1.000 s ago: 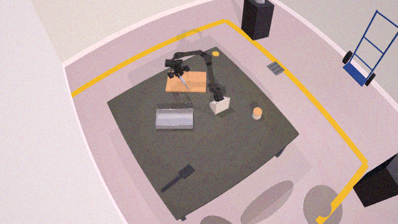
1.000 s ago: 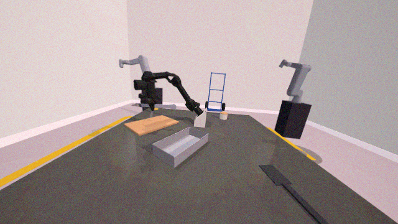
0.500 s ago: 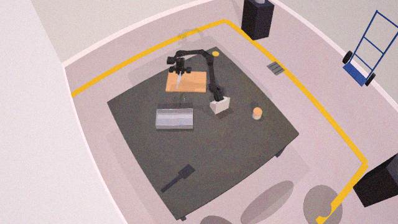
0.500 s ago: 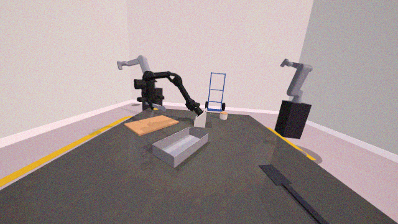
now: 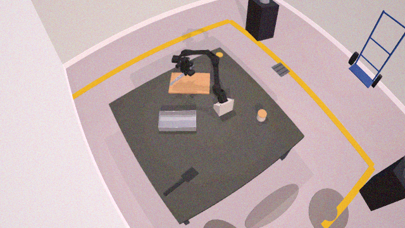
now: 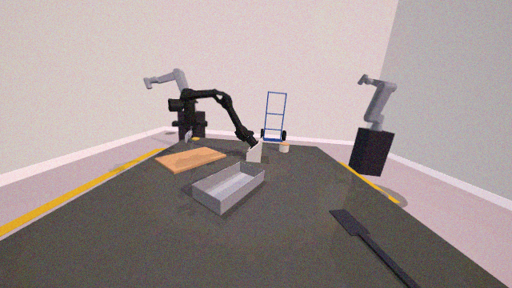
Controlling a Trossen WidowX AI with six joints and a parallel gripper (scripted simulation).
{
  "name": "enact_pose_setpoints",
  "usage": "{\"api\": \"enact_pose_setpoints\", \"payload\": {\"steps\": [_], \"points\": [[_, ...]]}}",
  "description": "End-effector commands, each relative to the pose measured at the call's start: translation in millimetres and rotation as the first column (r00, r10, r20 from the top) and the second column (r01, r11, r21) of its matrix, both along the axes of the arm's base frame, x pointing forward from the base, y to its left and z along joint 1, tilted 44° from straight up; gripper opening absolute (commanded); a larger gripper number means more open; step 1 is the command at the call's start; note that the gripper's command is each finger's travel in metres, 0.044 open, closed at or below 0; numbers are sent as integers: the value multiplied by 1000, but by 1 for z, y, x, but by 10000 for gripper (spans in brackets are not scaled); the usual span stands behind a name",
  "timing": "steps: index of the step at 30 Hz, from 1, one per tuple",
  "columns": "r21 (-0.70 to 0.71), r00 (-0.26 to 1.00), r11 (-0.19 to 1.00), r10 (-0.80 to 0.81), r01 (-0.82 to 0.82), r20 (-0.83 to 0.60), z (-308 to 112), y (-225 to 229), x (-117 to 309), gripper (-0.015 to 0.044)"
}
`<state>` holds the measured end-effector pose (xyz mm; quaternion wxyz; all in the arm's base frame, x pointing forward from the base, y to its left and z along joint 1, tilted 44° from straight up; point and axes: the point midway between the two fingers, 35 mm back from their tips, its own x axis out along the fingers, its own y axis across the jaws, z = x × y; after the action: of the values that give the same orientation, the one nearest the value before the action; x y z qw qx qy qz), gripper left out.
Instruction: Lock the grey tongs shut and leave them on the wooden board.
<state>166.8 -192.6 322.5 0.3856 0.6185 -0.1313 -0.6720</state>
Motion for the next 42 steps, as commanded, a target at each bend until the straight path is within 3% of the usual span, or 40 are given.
{"api": "enact_pose_setpoints", "payload": {"steps": [1, 11, 23, 42], "points": [[14, 986, 993, -115, 114, 118, 3, 0, -6, -150], [99, 841, 918, -392, 384, 374, 10, -3, -20, -150], [284, 489, 738, -636, 612, 597, 17, -5, -37, -150], [372, 373, 712, -654, 595, 658, 12, -10, -36, -150]]}}
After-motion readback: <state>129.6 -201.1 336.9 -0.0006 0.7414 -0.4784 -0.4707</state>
